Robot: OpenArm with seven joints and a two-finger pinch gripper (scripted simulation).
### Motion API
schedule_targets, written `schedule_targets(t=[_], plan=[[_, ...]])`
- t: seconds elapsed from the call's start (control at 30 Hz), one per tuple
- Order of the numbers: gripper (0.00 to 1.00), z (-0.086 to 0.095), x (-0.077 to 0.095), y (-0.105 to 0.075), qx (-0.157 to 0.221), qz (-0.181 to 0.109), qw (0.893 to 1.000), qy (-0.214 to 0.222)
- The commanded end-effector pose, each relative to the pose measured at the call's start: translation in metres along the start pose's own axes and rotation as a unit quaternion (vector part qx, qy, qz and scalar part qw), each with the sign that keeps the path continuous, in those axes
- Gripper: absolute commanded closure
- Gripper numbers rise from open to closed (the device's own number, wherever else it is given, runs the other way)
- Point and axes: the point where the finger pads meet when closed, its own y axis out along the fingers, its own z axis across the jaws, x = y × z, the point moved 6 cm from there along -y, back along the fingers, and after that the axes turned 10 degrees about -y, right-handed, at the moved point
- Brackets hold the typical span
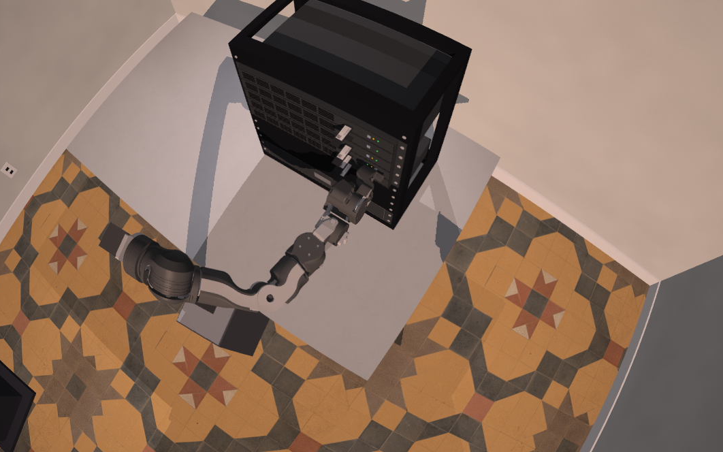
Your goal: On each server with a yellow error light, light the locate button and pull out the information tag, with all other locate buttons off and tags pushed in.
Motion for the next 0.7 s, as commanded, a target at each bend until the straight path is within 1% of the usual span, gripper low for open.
schedule_targets(t=[0.0,0.67], plan=[[1.0,-0.0007,-0.0018,0.0009,-0.002,0.003,1.0,0.0],[1.0,-0.0008,-0.0023,0.0024,-0.002,0.003,1.0,0.0]])
